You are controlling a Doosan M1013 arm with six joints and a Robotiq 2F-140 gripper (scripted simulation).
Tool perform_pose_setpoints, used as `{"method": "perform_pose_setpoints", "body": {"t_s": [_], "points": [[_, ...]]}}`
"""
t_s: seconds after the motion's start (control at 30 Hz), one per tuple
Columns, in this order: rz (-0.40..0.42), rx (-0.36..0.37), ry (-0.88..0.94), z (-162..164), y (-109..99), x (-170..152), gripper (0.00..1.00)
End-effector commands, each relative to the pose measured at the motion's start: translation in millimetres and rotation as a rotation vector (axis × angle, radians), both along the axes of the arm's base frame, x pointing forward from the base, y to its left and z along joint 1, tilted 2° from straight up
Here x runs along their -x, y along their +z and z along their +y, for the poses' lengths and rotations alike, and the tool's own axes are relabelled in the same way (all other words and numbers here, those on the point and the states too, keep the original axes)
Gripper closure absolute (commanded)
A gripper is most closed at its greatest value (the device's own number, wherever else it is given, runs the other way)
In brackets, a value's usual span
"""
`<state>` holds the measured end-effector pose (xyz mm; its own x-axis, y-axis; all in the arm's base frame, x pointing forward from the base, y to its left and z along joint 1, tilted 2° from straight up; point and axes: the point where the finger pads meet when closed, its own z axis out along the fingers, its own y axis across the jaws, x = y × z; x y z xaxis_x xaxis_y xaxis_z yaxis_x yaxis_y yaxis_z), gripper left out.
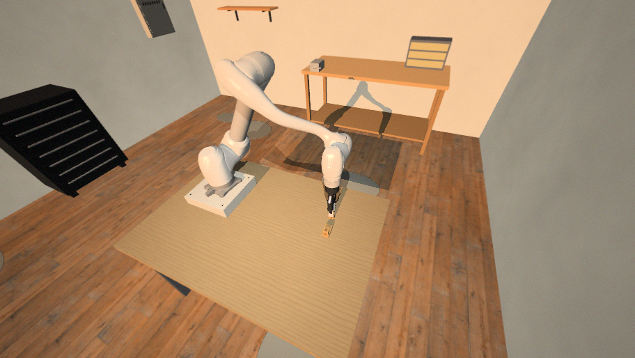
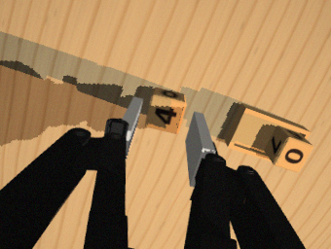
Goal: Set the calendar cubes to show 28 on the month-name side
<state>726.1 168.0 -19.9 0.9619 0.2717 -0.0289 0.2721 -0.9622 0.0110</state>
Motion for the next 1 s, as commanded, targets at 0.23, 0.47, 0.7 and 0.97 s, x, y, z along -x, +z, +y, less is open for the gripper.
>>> {"method": "perform_pose_setpoints", "body": {"t_s": [0.23,0.47,0.7,0.97], "points": [[0.001,-0.002,0.002,-1,-1,1,0.65],[0.001,-0.002,0.002,-1,-2,1,0.65],[0.001,-0.002,0.002,-1,-9,1,0.65],[0.001,-0.002,0.002,-1,-19,2,0.65]]}}
